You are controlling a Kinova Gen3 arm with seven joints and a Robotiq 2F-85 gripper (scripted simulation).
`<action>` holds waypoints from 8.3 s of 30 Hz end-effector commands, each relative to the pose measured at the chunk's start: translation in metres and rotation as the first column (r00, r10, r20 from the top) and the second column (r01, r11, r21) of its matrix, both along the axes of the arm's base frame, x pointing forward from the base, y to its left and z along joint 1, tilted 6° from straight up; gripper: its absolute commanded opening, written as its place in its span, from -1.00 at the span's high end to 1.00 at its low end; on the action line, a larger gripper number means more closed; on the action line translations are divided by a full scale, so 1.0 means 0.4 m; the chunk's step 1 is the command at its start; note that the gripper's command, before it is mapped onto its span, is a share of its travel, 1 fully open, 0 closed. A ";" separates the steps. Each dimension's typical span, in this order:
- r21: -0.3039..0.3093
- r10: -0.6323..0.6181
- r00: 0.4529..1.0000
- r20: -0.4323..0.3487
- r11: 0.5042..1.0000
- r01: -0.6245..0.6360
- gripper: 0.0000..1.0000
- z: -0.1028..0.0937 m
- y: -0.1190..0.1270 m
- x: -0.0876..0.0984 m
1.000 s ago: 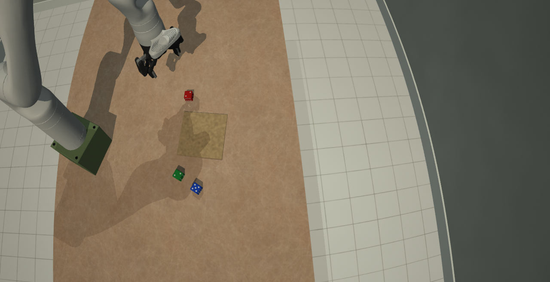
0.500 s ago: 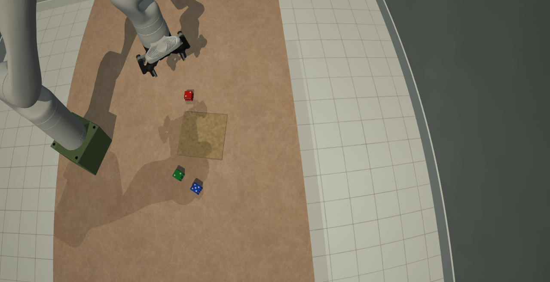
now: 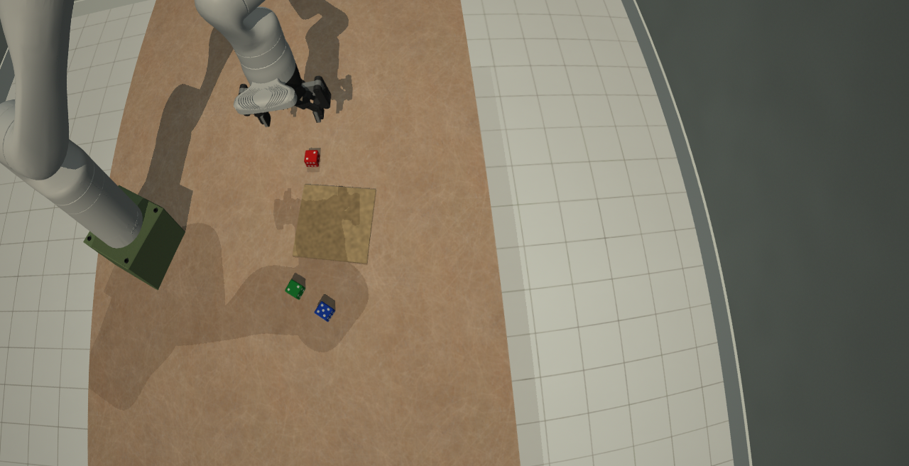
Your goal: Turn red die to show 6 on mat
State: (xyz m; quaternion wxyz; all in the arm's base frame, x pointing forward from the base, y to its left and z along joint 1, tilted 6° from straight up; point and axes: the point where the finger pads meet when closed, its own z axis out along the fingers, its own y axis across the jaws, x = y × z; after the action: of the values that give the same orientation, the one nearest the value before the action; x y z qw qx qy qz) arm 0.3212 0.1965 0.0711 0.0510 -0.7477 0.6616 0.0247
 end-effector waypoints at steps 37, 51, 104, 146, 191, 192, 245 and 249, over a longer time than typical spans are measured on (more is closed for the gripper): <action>-0.005 -0.191 0.981 -0.023 0.982 0.191 -1.00 -0.016 -0.012 0.012; -0.013 -0.533 0.844 -0.066 0.846 0.533 -1.00 -0.046 -0.009 0.008; -0.083 -0.989 -0.061 -0.133 -0.050 0.995 0.19 -0.128 -0.004 0.017; -0.083 -0.989 -0.062 -0.133 -0.051 0.995 0.19 -0.138 -0.002 0.017; -0.083 -0.989 -0.062 -0.133 -0.051 0.995 0.19 -0.253 0.013 0.022; -0.083 -0.989 -0.062 -0.133 -0.051 0.995 0.19 -0.254 0.013 0.022; -0.083 -0.989 -0.062 -0.133 -0.051 0.995 0.19 -0.272 0.015 0.023; -0.083 -0.989 -0.062 -0.133 -0.051 0.995 0.19 -0.289 0.017 0.023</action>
State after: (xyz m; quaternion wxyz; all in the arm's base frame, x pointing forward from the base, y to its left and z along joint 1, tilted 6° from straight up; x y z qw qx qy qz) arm 0.3308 0.2053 -0.0405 0.0185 -0.0304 0.9980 0.0526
